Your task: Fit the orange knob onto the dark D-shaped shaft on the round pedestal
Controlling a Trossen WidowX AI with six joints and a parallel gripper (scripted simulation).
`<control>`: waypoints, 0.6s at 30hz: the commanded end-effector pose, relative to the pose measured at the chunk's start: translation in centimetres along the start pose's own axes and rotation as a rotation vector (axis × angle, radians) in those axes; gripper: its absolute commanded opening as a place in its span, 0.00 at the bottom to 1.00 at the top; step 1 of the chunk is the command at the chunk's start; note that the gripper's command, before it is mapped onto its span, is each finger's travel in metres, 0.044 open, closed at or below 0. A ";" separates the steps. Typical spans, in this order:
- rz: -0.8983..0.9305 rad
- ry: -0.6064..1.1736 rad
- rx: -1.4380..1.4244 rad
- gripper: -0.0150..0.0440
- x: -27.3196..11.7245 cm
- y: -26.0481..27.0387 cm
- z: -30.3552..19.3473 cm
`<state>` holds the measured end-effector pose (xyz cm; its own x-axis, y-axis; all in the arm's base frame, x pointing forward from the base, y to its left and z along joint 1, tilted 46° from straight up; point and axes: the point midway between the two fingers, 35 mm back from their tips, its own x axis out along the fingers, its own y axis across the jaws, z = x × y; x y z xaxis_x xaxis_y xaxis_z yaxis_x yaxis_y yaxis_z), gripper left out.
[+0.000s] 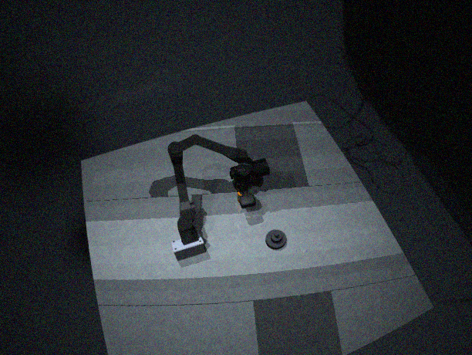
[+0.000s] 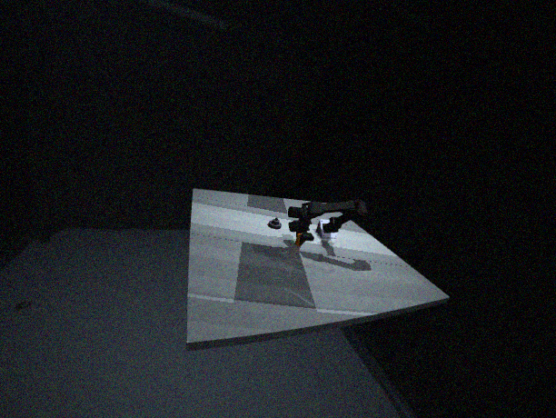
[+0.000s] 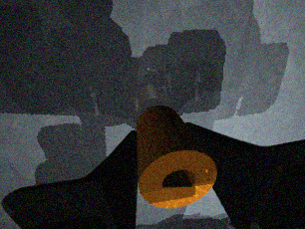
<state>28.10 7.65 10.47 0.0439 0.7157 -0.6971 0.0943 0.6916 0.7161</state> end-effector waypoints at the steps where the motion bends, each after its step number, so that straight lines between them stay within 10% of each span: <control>1: -0.009 -0.030 0.000 0.25 -2.3 -0.4 0.7; 18: -0.020 -0.083 0.014 0.25 -12.6 -1.1 -0.5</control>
<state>27.25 -1.18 17.66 0.1148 0.6946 -0.7102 0.1121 0.7013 0.7040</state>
